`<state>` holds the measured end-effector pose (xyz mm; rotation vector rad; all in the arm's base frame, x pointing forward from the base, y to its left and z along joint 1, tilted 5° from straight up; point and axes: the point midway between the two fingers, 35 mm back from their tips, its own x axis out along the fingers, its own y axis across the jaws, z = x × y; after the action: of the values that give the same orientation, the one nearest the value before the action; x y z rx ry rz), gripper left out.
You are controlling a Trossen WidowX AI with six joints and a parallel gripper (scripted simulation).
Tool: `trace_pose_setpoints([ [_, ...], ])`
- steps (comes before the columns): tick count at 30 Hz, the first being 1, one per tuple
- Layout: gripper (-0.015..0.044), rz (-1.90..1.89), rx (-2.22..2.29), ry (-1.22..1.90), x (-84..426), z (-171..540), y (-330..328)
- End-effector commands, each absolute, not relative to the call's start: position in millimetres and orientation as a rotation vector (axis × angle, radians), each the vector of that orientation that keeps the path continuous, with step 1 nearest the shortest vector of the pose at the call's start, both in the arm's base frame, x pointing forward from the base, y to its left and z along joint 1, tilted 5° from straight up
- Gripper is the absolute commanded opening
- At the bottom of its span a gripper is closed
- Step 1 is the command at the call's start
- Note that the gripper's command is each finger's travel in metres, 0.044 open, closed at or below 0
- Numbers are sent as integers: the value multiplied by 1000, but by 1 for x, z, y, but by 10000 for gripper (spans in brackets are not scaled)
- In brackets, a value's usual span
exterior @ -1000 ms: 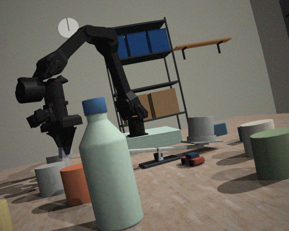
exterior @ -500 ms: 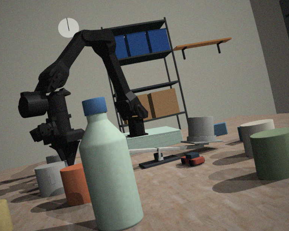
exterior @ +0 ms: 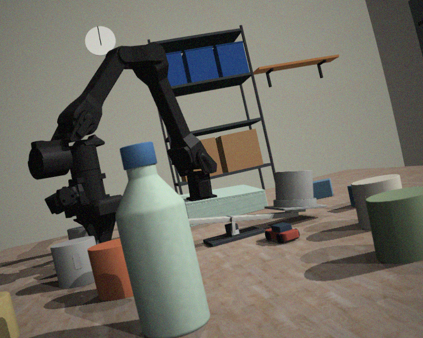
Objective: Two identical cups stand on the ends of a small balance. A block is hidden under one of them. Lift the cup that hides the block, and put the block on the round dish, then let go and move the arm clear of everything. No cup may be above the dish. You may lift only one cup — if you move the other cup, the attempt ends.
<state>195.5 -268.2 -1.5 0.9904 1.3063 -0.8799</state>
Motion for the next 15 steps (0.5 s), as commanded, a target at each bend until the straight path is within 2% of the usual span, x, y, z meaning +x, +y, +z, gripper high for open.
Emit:
trace_pose_setpoints([
  [1, 210, -880, 990, 1305, 196, -1, -268],
  [10, 440, -888, 979, 1287, 198, 3, -270],
  [15, 440, -896, 971, 1272, 199, 26, -273],
])
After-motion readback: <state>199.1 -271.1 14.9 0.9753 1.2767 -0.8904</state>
